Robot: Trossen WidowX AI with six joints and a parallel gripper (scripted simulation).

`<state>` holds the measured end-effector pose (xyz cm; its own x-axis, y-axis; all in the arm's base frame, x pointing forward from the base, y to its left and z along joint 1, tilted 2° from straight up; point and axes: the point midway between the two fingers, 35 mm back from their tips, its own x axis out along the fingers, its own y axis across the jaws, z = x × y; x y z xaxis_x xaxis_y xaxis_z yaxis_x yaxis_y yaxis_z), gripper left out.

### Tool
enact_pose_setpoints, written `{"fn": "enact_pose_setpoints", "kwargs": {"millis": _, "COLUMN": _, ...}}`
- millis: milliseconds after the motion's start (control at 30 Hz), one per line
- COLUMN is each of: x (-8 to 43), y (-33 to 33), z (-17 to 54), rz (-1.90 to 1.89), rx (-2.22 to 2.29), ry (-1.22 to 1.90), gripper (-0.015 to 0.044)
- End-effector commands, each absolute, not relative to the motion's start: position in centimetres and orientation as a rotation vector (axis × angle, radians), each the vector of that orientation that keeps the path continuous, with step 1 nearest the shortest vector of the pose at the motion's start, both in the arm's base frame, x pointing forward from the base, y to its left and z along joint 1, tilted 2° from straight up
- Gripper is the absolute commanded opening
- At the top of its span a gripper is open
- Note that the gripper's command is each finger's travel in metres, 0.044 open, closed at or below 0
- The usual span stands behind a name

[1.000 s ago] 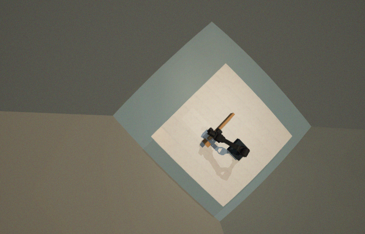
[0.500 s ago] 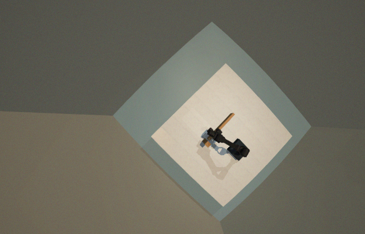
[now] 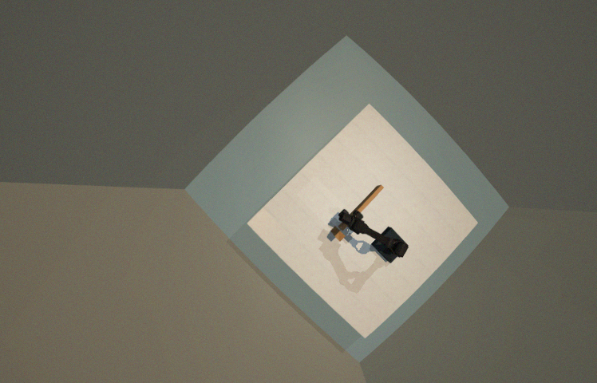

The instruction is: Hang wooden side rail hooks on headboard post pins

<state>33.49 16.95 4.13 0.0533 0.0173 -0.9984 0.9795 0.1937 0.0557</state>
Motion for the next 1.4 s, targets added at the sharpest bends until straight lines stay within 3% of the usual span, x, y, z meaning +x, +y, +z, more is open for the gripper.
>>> {"fn": "enact_pose_setpoints", "kwargs": {"millis": 0, "x": 33.58, "y": 17.07, "z": 4.22, "rz": -1.021, "rx": 1.102, "ry": 1.261, "gripper": 0.0000}}
{"fn": "enact_pose_setpoints", "kwargs": {"millis": 1367, "x": 33.35, "y": 17.47, "z": 4.24, "rz": -1.021, "rx": 1.102, "ry": 1.261, "gripper": 0.0000}}
